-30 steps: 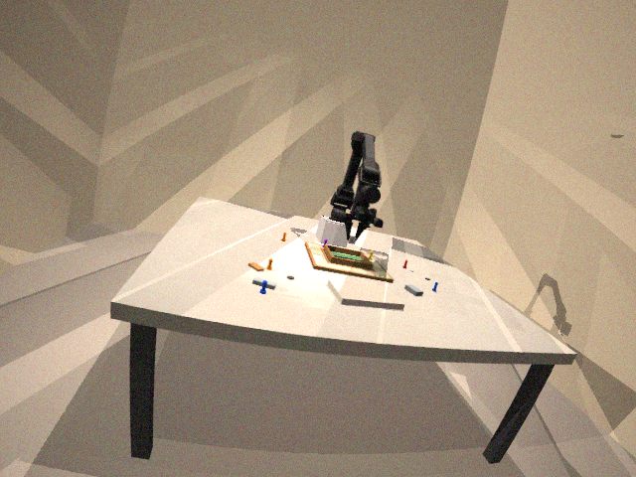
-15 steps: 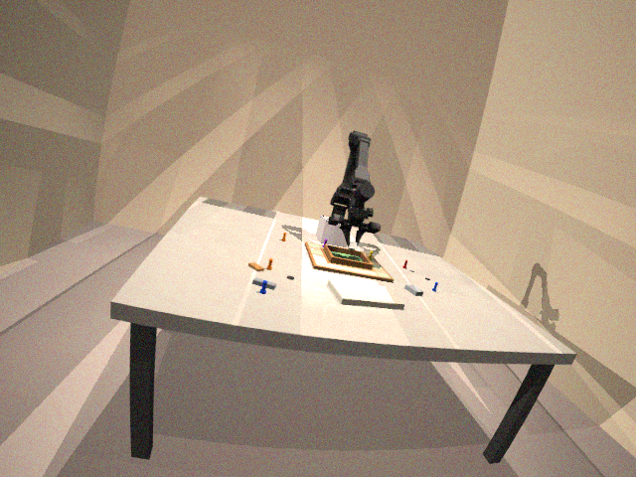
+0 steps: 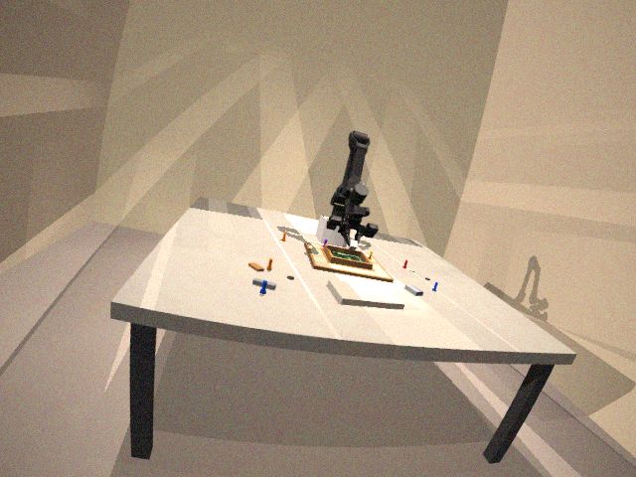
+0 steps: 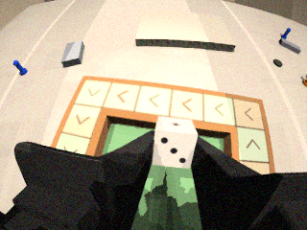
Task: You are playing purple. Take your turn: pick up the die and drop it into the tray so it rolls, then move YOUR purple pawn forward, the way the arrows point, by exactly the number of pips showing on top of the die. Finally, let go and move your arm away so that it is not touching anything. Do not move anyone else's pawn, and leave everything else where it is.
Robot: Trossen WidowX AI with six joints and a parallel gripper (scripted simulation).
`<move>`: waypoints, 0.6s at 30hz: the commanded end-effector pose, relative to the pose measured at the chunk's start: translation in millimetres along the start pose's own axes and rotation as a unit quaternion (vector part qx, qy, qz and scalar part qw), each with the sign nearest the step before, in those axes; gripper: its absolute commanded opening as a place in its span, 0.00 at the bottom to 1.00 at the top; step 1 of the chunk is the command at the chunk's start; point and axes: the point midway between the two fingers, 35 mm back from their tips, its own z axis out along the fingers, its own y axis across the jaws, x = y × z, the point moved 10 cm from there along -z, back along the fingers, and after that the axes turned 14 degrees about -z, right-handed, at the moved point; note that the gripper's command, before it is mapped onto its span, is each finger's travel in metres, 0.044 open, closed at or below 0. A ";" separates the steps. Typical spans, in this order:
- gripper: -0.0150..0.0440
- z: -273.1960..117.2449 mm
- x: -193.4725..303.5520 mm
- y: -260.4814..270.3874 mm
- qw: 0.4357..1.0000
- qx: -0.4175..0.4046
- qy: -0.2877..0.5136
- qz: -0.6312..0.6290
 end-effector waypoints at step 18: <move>0.25 -63.2 -10.7 0.7 1.000 0.001 -0.013 0.002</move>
